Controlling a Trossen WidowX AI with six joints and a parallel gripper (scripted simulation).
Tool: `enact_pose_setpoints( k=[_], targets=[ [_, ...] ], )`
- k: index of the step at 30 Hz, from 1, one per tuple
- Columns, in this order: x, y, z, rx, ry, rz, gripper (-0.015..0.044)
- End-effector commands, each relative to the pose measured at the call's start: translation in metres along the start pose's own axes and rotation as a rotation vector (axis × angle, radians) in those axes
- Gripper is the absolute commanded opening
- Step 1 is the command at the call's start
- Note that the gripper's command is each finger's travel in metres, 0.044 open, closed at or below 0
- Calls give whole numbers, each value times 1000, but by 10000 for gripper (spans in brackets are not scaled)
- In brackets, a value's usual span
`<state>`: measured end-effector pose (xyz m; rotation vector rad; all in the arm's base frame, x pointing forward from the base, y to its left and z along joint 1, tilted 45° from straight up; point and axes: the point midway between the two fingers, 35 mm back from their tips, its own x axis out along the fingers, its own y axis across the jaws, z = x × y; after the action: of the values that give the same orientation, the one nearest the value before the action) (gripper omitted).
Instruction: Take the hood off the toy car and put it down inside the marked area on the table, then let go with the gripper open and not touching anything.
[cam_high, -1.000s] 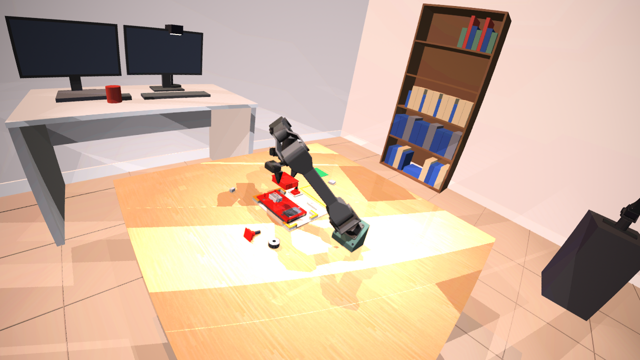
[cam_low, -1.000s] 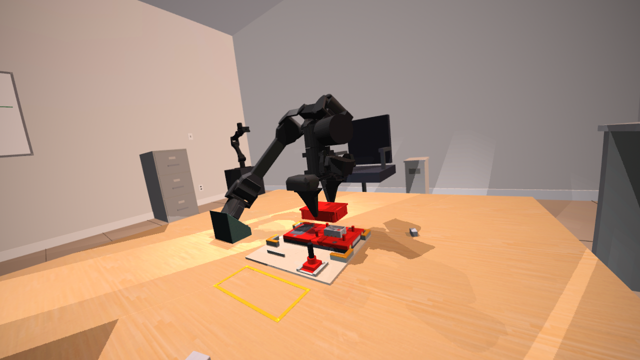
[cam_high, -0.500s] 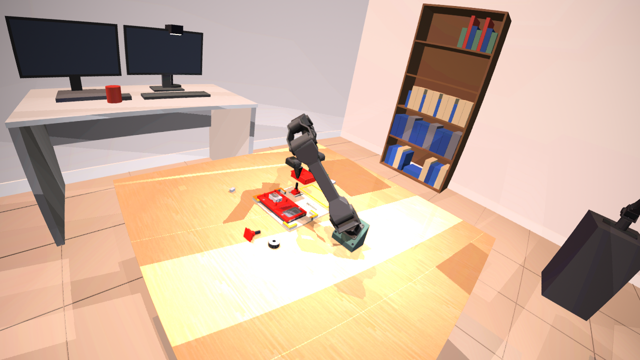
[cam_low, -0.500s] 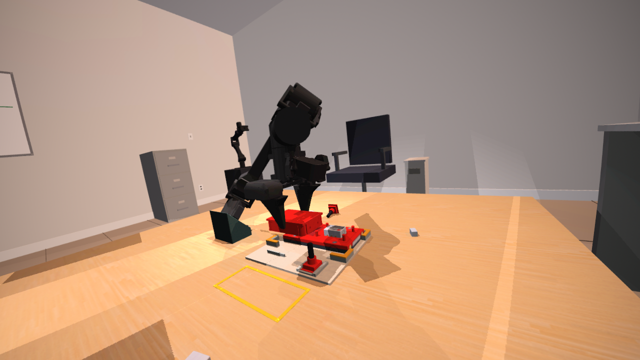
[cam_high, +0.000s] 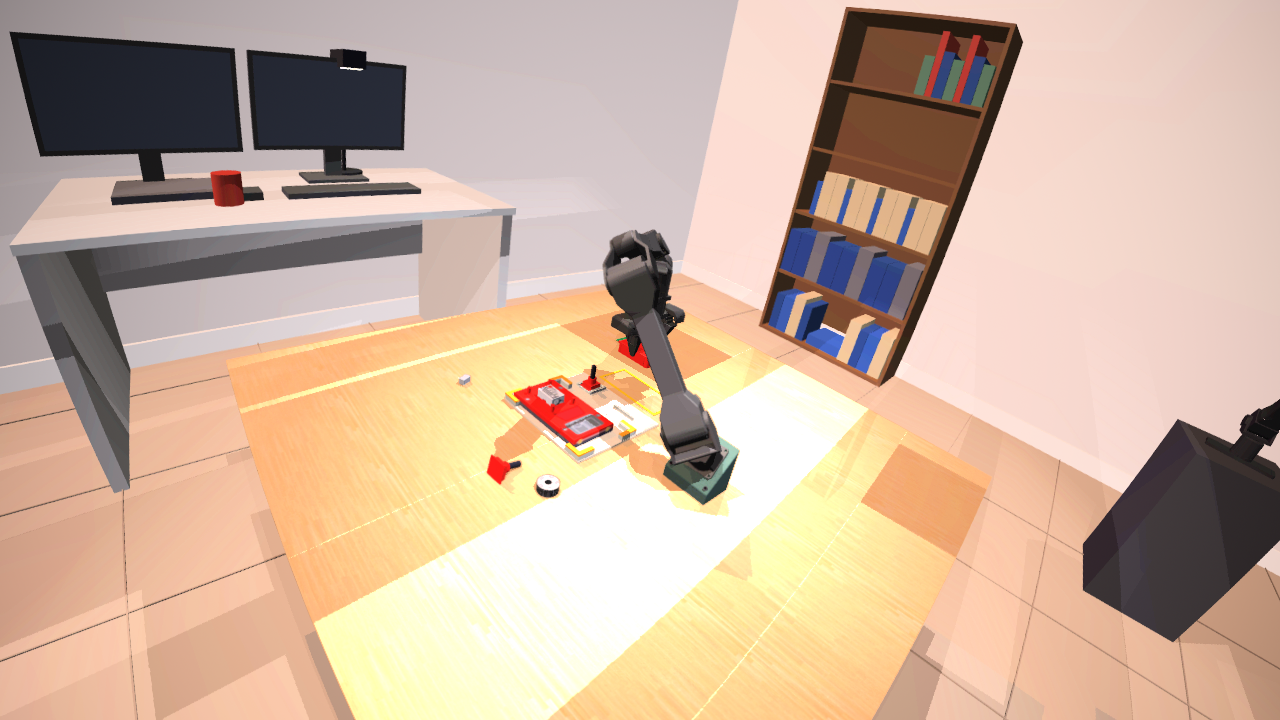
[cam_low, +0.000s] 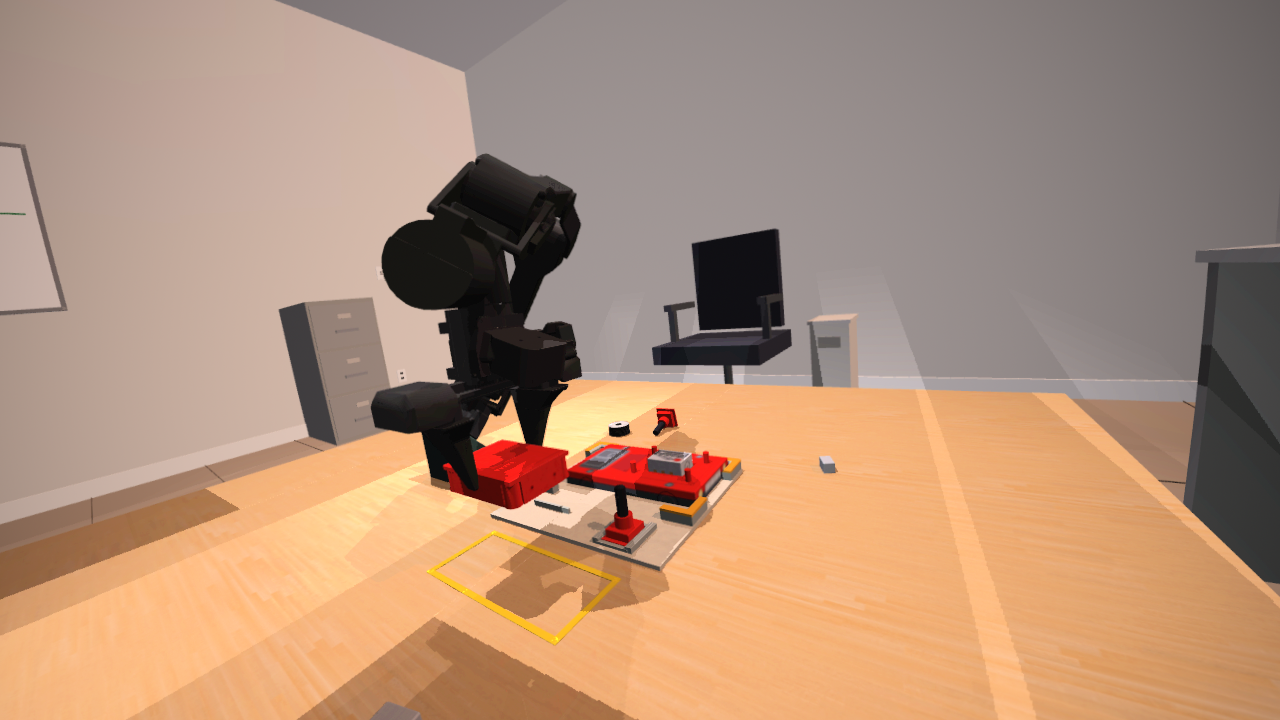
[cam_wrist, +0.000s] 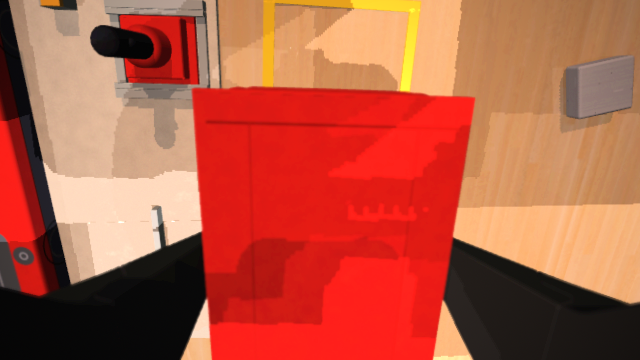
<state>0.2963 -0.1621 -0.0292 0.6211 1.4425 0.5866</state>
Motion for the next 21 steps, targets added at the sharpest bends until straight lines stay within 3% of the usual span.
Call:
enact_pose_setpoints(
  k=[1,21],
  targets=[
    [-2,-8,-3,-15,-5,-8,0],
    [11,-9,-1,-15,-5,-8,0]
  ],
)
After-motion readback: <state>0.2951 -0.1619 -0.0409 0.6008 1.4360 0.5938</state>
